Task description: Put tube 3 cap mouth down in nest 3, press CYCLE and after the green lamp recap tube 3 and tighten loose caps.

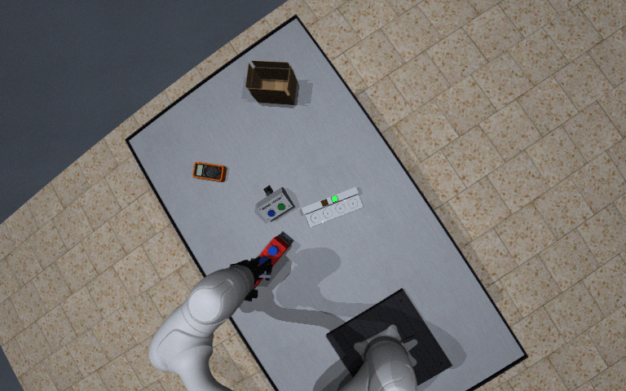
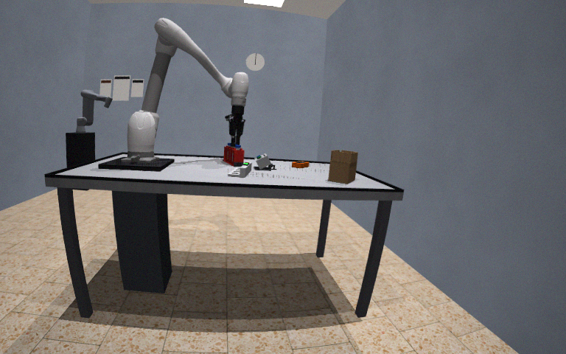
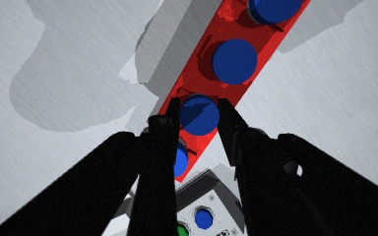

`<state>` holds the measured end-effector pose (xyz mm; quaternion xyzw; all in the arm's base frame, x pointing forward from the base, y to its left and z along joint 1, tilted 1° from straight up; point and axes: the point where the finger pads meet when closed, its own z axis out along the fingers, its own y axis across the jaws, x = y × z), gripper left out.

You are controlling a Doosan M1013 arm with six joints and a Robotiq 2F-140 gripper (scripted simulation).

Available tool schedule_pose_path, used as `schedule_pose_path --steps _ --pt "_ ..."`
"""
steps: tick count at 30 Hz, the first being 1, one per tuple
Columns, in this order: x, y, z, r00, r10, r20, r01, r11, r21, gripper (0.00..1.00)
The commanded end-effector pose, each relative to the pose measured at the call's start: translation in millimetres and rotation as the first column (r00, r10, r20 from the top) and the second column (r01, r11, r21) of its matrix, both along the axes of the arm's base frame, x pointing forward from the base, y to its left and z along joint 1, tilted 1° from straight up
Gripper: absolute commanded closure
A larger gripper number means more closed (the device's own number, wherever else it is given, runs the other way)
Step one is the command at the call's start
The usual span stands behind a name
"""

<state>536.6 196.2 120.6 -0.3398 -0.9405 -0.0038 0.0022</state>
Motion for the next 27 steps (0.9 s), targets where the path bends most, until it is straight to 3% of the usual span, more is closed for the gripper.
schedule_pose_path --steps 1,6,11,15,19,21,26,27 --pt "1.2 0.5 0.3 1.0 -0.001 0.001 0.001 1.0 0.005 0.7" --pt "2.3 0.9 -0.8 0.988 -0.156 0.0 0.156 0.988 0.006 0.7" --pt "2.2 0.8 -0.8 0.921 -0.39 -0.001 0.39 0.921 0.002 0.7" --pt "2.4 1.1 -1.0 0.825 -0.565 -0.002 0.565 0.825 0.001 0.7" --pt "2.5 1.1 -1.0 0.697 -0.717 -0.004 0.717 0.697 0.001 0.7" --pt "2.5 1.1 -1.0 0.697 -0.717 -0.004 0.717 0.697 0.001 0.7" --pt "2.5 1.1 -1.0 0.5 -0.866 -0.006 0.866 0.5 -0.001 0.7" --pt "2.5 1.1 -1.0 0.5 -0.866 -0.006 0.866 0.5 -0.001 0.7"
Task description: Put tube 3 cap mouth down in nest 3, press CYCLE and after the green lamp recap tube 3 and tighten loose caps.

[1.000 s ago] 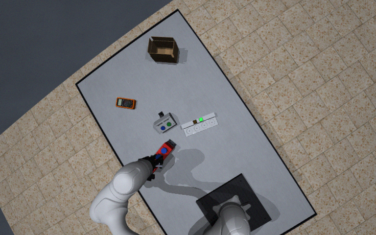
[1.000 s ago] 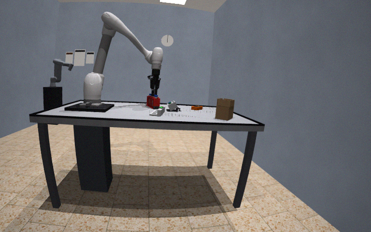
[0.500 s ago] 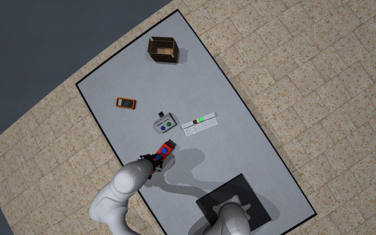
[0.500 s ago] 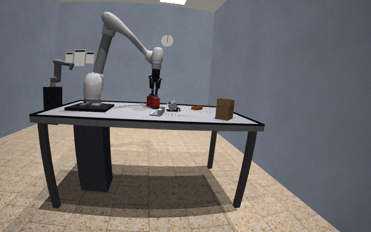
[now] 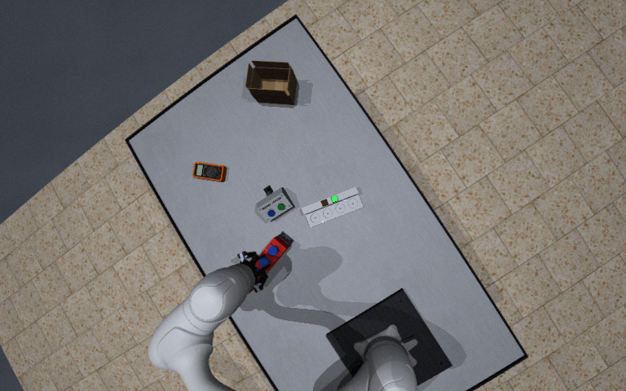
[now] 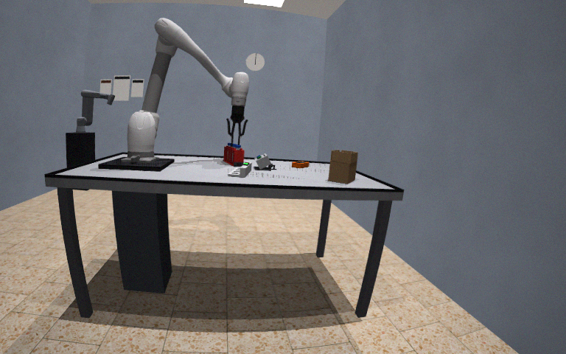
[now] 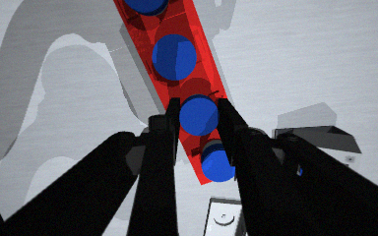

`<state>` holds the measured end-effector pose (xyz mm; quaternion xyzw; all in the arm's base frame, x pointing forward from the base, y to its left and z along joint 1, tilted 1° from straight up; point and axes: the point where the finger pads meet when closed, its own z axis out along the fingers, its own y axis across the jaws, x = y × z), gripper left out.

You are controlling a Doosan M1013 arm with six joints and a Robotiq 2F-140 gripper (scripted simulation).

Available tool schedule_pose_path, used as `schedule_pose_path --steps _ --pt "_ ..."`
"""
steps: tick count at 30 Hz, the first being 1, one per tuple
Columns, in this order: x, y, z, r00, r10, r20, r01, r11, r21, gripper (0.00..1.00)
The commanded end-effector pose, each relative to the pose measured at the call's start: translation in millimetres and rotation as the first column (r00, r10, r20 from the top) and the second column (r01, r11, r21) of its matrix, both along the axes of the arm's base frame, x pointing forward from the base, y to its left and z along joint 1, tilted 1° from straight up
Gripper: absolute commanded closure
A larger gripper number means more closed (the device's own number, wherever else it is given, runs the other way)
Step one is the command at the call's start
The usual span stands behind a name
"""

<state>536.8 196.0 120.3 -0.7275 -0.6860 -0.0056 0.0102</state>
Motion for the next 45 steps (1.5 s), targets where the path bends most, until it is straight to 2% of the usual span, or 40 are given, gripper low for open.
schedule_pose_path --steps 1,4,5,17,19,21,26,28,29,35,36,45 --pt "2.3 1.4 -0.7 0.994 -0.111 0.007 0.111 0.994 -0.012 0.7" --pt "1.1 0.7 -0.1 0.994 -0.112 0.004 0.112 0.994 -0.009 0.7" --pt "2.3 1.4 -1.4 0.994 -0.111 0.007 0.111 0.994 -0.012 0.59" --pt "1.1 0.6 -0.3 0.994 -0.112 0.004 0.112 0.994 -0.009 0.59" --pt "2.4 1.0 -0.3 0.998 0.064 0.009 -0.064 0.998 -0.012 0.59" --pt "2.3 1.7 -0.2 0.975 0.221 0.01 -0.22 0.975 -0.005 0.59" --pt "2.6 0.8 -0.2 0.858 0.513 0.015 -0.513 0.858 -0.009 0.59" --pt "2.6 0.8 -0.2 0.858 0.513 0.015 -0.513 0.858 -0.009 0.59" --pt "2.6 0.8 -0.2 0.808 0.588 0.017 -0.588 0.809 -0.009 0.59" --pt "1.1 0.7 0.1 0.808 0.589 0.013 -0.589 0.808 -0.011 0.59" --pt "1.1 0.7 0.1 0.808 0.589 0.013 -0.589 0.808 -0.011 0.7" --pt "1.0 0.7 0.1 0.808 0.589 0.013 -0.589 0.808 -0.011 0.7"
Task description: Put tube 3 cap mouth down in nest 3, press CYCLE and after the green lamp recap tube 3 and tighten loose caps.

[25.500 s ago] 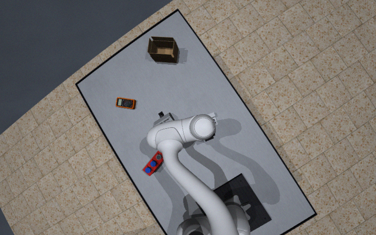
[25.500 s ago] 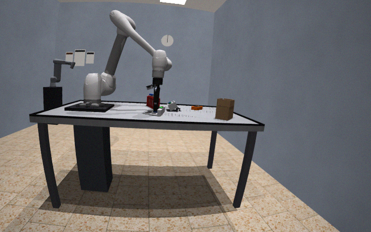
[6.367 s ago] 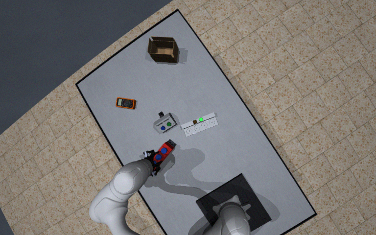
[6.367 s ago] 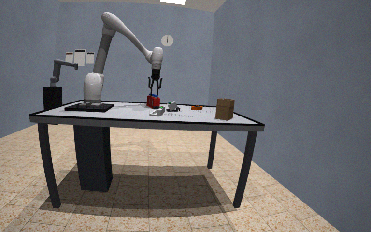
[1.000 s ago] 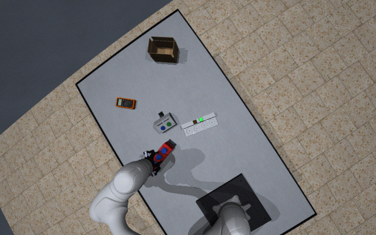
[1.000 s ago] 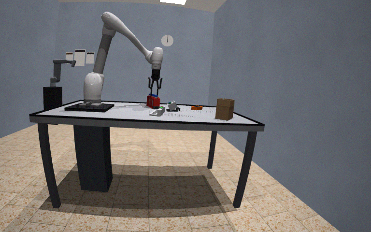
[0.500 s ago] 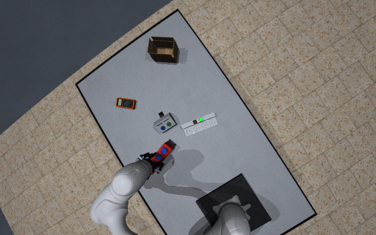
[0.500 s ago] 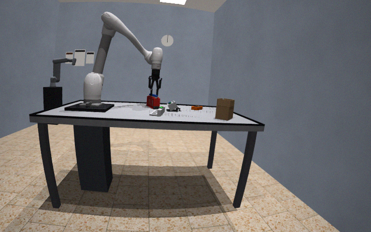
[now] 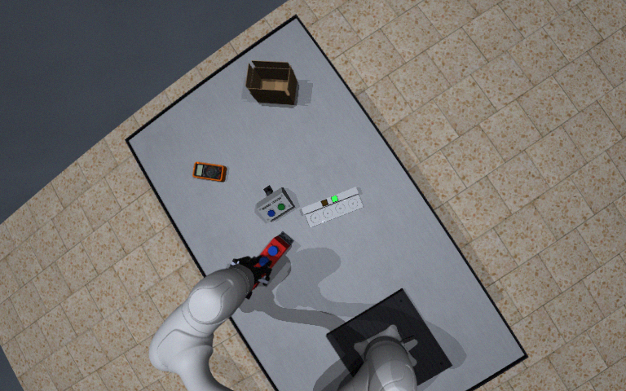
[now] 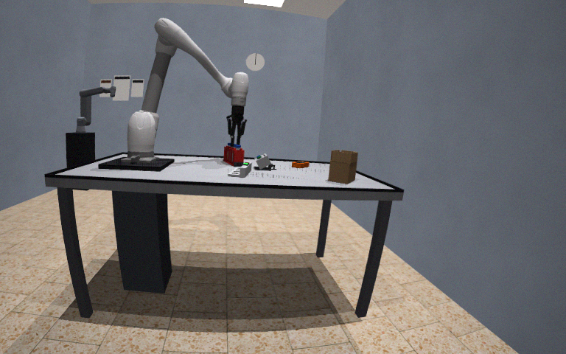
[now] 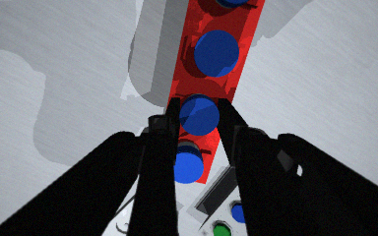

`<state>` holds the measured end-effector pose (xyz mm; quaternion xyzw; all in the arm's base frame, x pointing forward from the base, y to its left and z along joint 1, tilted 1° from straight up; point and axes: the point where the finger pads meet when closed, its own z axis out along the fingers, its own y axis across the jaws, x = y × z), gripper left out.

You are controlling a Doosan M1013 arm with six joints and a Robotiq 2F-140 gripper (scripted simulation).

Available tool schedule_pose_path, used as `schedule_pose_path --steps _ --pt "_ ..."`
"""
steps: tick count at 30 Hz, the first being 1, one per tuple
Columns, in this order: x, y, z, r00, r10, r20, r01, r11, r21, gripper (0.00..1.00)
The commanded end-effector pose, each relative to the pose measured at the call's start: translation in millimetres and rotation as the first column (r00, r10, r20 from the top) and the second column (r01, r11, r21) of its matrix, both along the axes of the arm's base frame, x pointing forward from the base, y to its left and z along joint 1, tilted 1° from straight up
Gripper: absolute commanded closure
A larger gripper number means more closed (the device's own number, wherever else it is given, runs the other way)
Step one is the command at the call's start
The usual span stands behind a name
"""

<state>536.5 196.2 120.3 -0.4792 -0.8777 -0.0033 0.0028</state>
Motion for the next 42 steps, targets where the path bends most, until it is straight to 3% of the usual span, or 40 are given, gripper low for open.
schedule_pose_path --steps 1,5,9,14,20,21,31,42 --pt "1.3 0.5 0.2 1.0 0.0 0.001 0.0 1.0 0.005 0.7" --pt "1.3 0.5 0.2 1.0 0.0 0.001 0.0 1.0 0.005 0.7" --pt "2.7 1.0 -0.7 0.979 -0.204 0.001 0.204 0.979 0.006 0.7" --pt "2.5 1.2 -0.8 0.907 -0.422 0.0 0.422 0.907 0.002 0.7" --pt "1.4 0.5 -0.1 0.906 -0.423 -0.005 0.423 0.906 0.003 0.7" --pt "2.6 1.2 -1.2 0.907 -0.422 0.0 0.422 0.907 0.002 0.59" --pt "1.4 0.5 -0.3 0.906 -0.423 -0.005 0.423 0.906 0.003 0.59" --pt "2.4 0.1 30.2 0.906 -0.423 -0.002 0.423 0.906 0.003 0.59"
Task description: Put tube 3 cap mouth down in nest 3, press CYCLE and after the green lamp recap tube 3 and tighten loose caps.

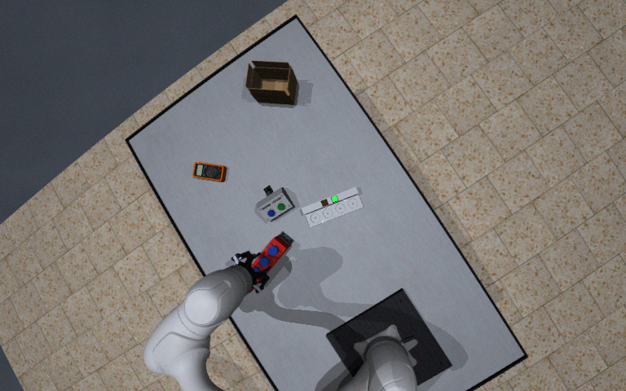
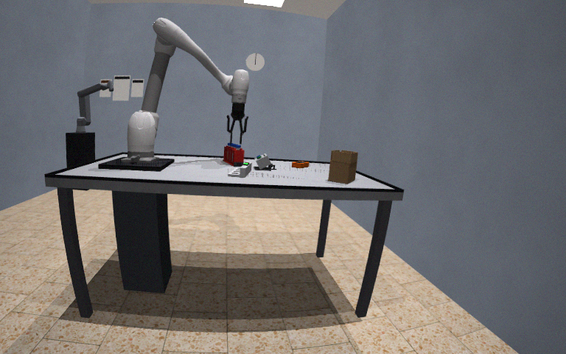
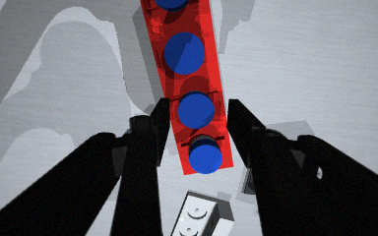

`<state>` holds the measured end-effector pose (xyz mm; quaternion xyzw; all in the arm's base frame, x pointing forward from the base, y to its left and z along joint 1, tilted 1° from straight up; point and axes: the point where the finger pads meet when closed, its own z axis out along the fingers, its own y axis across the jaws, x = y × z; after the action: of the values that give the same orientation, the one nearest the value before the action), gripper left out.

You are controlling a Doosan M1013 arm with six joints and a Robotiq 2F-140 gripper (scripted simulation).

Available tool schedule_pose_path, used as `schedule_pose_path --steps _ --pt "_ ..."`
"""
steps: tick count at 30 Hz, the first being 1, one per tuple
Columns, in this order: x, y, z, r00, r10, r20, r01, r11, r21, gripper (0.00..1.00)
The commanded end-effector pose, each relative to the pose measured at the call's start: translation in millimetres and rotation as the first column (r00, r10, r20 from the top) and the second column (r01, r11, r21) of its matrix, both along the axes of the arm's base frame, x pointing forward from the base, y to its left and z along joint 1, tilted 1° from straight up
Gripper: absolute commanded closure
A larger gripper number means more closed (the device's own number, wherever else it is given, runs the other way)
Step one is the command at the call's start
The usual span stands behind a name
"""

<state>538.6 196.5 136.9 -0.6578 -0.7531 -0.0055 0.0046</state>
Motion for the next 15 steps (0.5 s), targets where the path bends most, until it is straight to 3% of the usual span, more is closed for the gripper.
schedule_pose_path --steps 1,6,11,15 --pt "0.3 -0.3 16.7 1.0 -0.001 0.002 0.001 1.0 -0.002 0.59" --pt "0.3 -0.7 31.7 1.0 -0.001 0.002 0.001 1.0 -0.002 0.59" --pt "-0.8 -0.4 29.1 1.0 0.0 -0.001 0.0 1.0 -0.001 0.59" --pt "-12.6 33.1 32.0 0.943 0.333 0.004 -0.333 0.943 0.0 0.59"
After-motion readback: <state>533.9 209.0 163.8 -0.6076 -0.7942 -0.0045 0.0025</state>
